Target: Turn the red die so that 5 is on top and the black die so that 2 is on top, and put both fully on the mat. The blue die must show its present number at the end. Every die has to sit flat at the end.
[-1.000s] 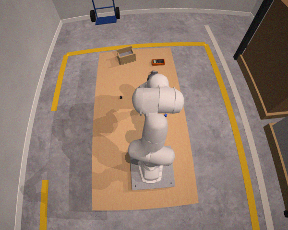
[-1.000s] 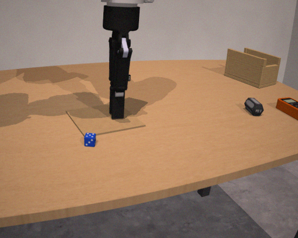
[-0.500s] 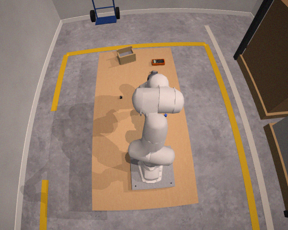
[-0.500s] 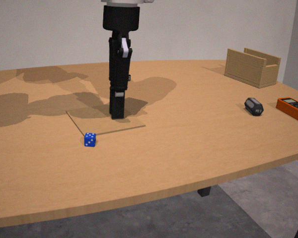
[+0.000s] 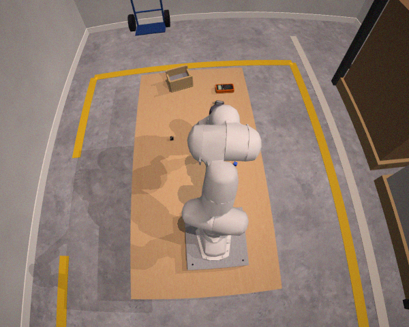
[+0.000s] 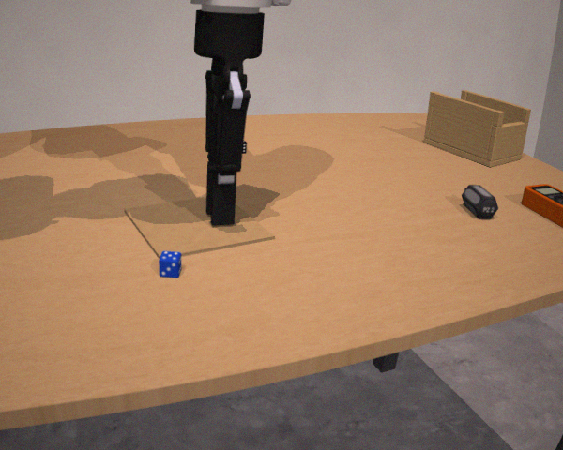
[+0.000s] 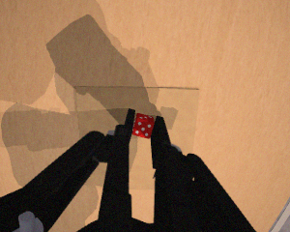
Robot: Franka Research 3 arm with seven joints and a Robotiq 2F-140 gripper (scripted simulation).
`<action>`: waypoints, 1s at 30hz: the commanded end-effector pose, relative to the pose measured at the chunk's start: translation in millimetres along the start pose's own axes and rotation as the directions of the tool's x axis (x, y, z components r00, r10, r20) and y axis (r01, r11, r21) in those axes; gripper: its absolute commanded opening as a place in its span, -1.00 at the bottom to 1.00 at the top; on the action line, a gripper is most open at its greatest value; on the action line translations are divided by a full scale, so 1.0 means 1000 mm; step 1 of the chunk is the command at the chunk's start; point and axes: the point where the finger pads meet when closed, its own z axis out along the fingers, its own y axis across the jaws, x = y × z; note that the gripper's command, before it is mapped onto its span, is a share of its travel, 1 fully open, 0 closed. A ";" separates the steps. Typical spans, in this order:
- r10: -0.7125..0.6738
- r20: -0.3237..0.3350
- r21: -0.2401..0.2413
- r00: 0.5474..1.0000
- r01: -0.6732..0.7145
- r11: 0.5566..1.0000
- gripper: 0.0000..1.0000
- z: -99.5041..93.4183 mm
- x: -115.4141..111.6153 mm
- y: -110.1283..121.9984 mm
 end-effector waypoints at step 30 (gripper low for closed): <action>0.003 -0.002 -0.001 1.000 -0.003 1.000 -0.42 -0.037 0.001 0.000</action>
